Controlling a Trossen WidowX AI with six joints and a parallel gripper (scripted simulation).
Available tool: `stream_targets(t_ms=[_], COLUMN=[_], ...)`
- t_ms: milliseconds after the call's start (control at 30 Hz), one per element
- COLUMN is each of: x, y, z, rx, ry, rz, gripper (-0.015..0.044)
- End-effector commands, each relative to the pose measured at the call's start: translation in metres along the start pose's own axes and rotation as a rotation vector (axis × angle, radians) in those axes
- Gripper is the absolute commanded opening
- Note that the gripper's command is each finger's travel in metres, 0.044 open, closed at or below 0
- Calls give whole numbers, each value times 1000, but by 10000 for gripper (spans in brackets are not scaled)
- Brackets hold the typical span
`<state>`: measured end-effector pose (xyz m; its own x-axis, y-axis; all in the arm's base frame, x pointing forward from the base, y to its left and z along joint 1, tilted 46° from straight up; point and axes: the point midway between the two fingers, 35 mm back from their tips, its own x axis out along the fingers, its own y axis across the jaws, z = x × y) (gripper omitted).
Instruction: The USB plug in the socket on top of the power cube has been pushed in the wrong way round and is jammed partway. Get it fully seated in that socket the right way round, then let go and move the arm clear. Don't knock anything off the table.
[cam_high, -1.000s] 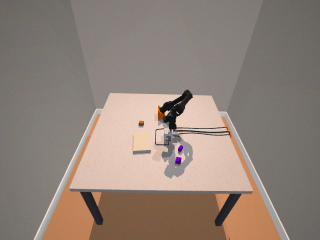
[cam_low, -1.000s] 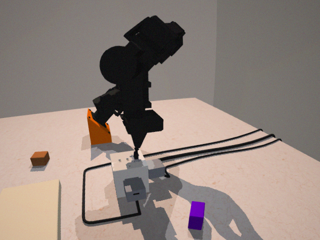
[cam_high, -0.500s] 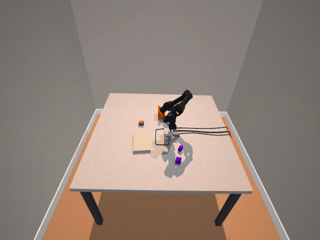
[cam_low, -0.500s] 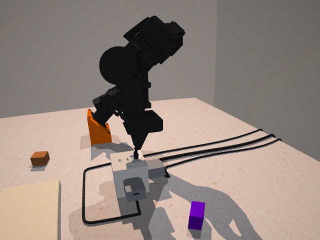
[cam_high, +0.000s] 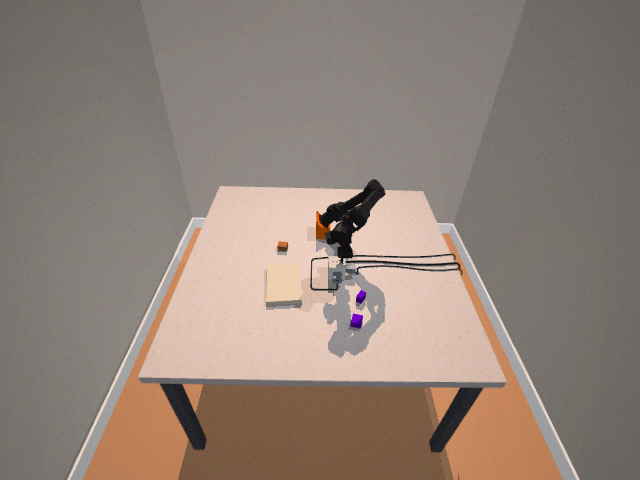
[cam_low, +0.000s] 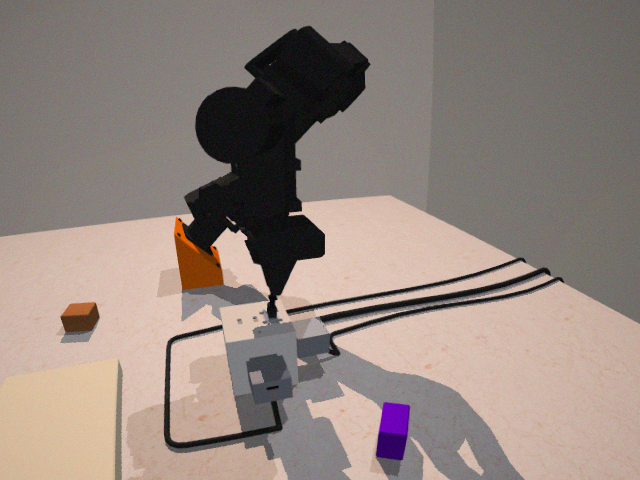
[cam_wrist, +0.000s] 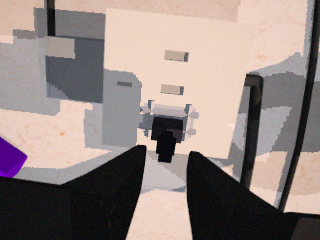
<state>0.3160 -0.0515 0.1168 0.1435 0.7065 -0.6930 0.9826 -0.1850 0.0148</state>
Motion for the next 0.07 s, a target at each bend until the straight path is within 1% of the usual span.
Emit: stream_targets(t_ms=[0, 33], x=[-5, -6], y=[1, 1], z=[0, 0], rx=[-8, -8], ry=[-4, -4], rz=[1, 1], gripper=[95, 95])
